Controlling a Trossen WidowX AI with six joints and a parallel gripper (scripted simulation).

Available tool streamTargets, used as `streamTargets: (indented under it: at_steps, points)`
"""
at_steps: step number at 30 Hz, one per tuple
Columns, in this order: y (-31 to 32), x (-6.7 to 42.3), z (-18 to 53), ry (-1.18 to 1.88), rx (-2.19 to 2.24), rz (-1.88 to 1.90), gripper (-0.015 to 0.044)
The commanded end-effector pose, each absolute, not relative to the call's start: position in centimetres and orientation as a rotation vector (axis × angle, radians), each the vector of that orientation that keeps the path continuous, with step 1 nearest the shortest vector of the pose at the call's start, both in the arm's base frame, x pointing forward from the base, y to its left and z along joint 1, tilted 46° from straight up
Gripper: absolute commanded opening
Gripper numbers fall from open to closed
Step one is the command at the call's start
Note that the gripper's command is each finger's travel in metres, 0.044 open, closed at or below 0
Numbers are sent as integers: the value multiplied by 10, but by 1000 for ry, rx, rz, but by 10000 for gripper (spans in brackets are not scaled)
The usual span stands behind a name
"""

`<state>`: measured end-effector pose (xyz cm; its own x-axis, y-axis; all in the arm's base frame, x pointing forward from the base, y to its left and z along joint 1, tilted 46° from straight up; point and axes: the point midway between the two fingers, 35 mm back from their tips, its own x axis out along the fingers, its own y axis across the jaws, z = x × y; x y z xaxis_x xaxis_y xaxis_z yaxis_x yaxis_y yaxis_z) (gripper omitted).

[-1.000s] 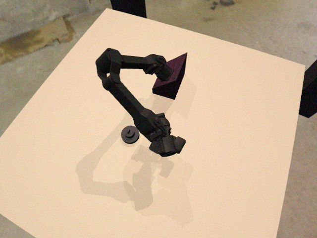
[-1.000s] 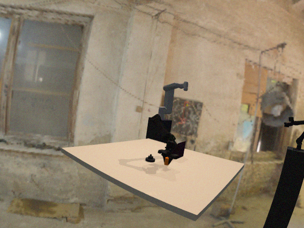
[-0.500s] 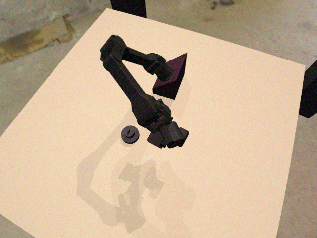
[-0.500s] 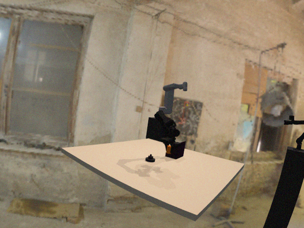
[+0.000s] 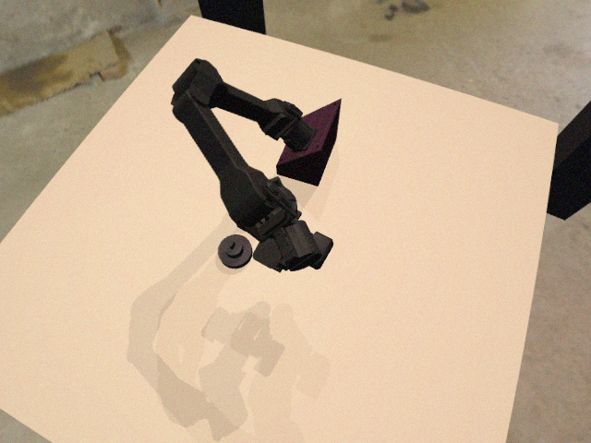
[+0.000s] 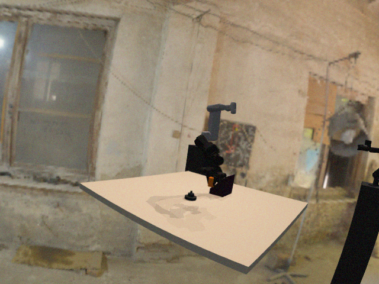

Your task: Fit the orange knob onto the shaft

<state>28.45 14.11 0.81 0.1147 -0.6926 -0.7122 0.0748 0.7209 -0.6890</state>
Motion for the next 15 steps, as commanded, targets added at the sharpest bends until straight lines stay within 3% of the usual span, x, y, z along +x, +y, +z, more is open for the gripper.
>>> streamTargets:
  at_steps: [1, 15]
  points:
    - [134, 290, 17, 1339, -561, -596, 0]
    - [95, 303, 37, 1339, -559, -591, 0]
